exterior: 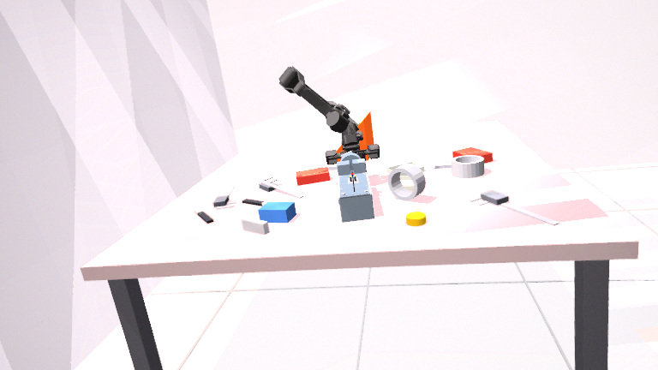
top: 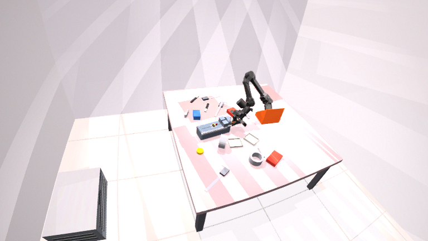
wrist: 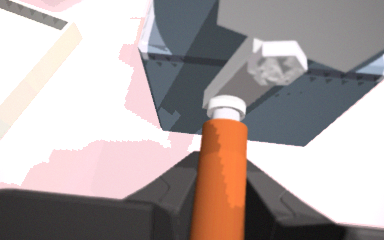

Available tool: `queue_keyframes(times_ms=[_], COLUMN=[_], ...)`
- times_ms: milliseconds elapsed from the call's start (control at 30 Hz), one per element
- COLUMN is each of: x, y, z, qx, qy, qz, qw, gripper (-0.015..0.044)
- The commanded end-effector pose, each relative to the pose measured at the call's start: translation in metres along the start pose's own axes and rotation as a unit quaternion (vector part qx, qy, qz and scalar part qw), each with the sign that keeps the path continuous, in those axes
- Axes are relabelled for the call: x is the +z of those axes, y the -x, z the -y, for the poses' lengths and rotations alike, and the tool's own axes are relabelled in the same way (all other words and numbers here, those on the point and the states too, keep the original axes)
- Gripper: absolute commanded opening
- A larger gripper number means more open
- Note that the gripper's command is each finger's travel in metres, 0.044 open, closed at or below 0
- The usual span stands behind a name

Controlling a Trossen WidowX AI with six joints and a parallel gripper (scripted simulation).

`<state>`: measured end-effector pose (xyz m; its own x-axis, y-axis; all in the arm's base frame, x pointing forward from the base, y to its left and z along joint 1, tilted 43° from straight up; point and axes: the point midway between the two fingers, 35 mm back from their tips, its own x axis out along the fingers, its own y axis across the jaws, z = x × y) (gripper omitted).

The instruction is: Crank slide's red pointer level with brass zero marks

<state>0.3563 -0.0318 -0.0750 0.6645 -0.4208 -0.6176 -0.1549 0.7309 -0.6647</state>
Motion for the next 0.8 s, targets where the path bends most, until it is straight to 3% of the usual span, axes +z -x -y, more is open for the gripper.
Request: queue_keyframes(times_ms=[0, 767], x=[-0.0023, -0.0021], y=[-0.0023, -0.0018], z=[0.0089, 0.0151], qx=[-0.009, -0.009], qy=[-0.007, -0.007], qz=[-0.005, -0.005], qw=[1.000, 1.000], gripper=[0.0000, 0.0000])
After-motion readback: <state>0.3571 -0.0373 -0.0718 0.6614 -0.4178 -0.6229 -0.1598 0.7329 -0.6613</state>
